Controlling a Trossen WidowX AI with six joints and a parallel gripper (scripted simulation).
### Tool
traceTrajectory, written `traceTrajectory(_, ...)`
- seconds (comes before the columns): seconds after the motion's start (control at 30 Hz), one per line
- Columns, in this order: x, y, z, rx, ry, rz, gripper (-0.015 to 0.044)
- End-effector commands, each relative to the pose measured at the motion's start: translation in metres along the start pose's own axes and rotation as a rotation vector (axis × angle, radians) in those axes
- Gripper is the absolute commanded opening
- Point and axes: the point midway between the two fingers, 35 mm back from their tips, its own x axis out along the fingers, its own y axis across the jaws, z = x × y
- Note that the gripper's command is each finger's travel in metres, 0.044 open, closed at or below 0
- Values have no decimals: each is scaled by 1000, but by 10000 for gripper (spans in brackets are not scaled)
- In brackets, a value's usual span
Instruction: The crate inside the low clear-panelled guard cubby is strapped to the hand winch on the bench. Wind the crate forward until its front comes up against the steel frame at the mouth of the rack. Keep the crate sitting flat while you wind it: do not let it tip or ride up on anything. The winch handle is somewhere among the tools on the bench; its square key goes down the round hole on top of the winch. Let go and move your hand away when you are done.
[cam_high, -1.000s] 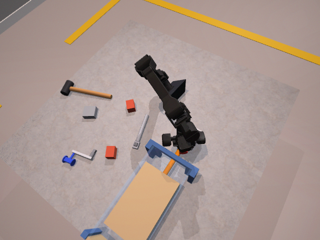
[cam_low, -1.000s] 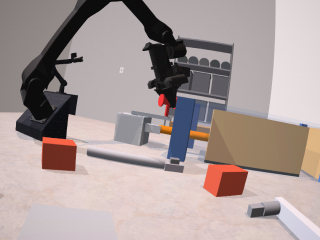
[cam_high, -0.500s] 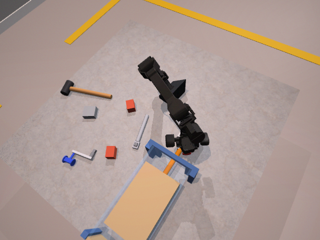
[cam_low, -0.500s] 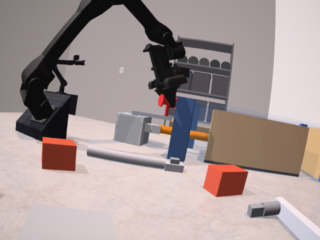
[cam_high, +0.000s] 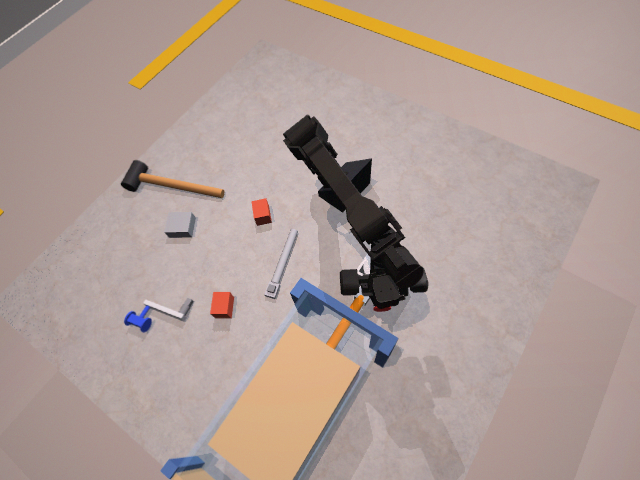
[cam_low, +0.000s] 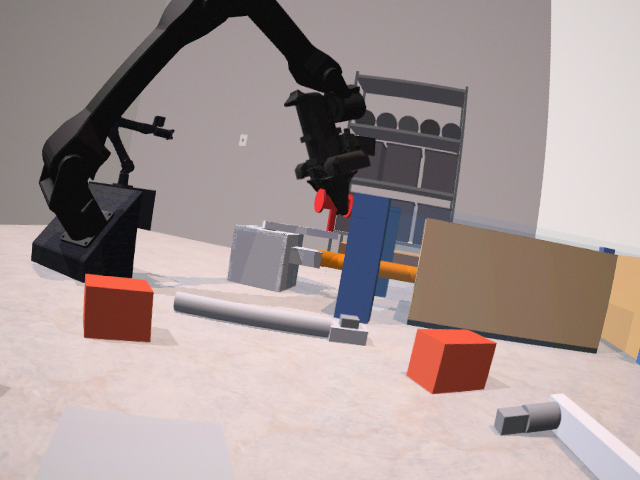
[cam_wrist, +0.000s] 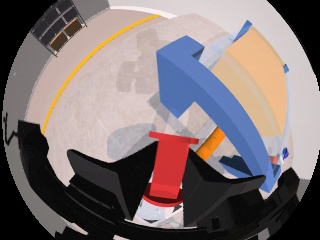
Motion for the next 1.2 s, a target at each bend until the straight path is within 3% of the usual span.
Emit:
traceTrajectory(0.0,-1,26,-3,-13,-1,40,0)
traceTrajectory(1.17,-12,74,-23,-14,-1,44,0)
